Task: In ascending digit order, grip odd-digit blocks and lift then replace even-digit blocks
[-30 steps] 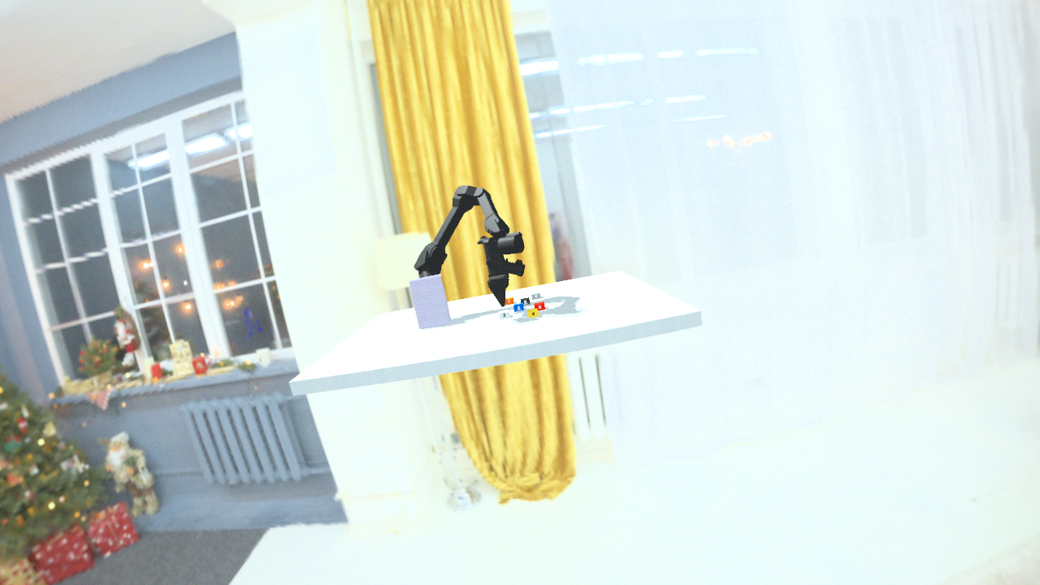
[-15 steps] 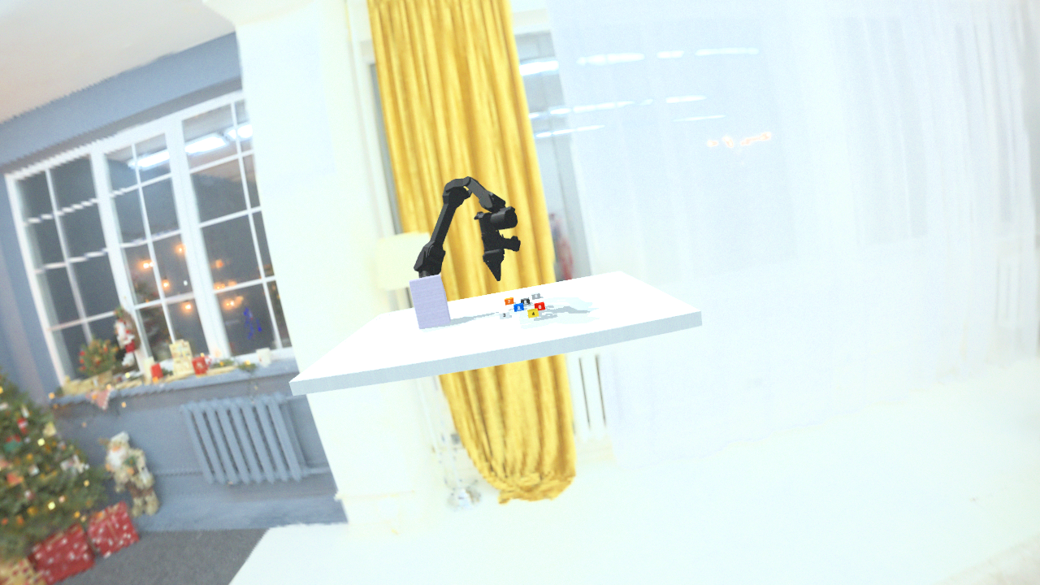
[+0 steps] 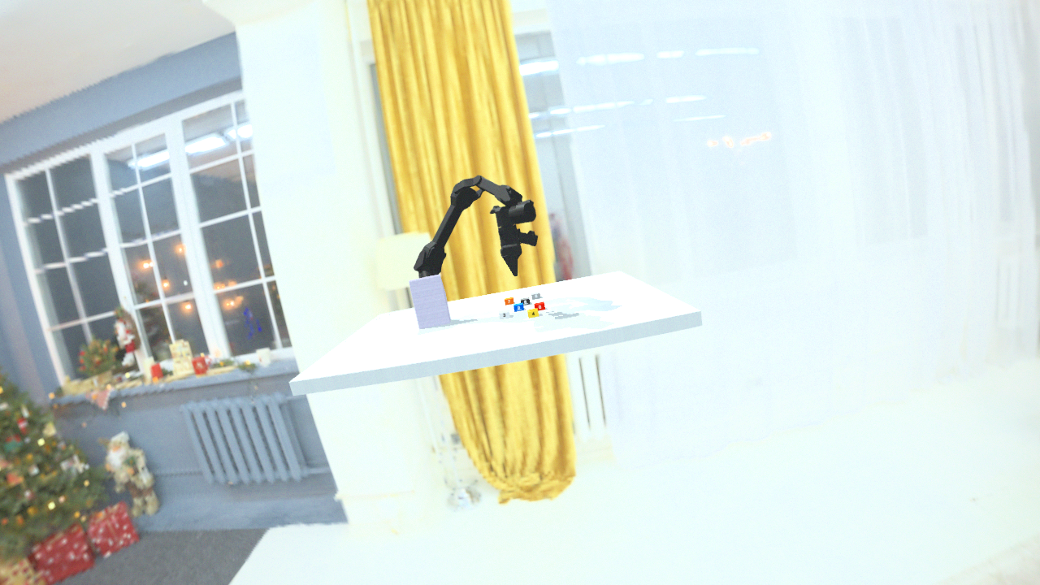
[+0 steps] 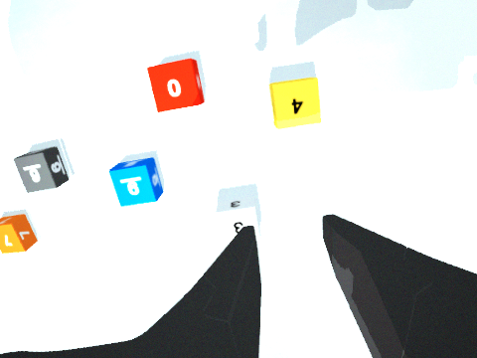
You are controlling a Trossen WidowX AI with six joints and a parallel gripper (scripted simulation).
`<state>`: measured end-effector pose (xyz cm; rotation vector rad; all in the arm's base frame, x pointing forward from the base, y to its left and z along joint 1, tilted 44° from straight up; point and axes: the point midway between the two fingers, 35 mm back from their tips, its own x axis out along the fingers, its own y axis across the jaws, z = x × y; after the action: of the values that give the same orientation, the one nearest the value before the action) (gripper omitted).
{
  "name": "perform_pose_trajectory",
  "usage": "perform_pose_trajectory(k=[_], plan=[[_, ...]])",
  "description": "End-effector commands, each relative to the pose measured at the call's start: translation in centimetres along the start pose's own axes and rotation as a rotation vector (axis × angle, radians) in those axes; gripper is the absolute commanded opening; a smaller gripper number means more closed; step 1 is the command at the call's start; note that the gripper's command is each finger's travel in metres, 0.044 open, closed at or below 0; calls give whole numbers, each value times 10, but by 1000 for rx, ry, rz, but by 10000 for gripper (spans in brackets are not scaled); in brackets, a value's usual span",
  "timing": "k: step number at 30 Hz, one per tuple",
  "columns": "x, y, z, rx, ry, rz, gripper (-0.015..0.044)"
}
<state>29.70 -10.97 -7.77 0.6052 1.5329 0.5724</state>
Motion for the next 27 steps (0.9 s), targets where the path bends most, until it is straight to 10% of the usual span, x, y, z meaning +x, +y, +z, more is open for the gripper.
perform_pose_trajectory(k=[1,7,18,27], plan=[[3,-15,33,-1,-3,3,120],[3,-18,38,-1,-4,3,120],[85,-17,38,-2,-4,6,400],[97,-17,39,-2,-4,6,400]])
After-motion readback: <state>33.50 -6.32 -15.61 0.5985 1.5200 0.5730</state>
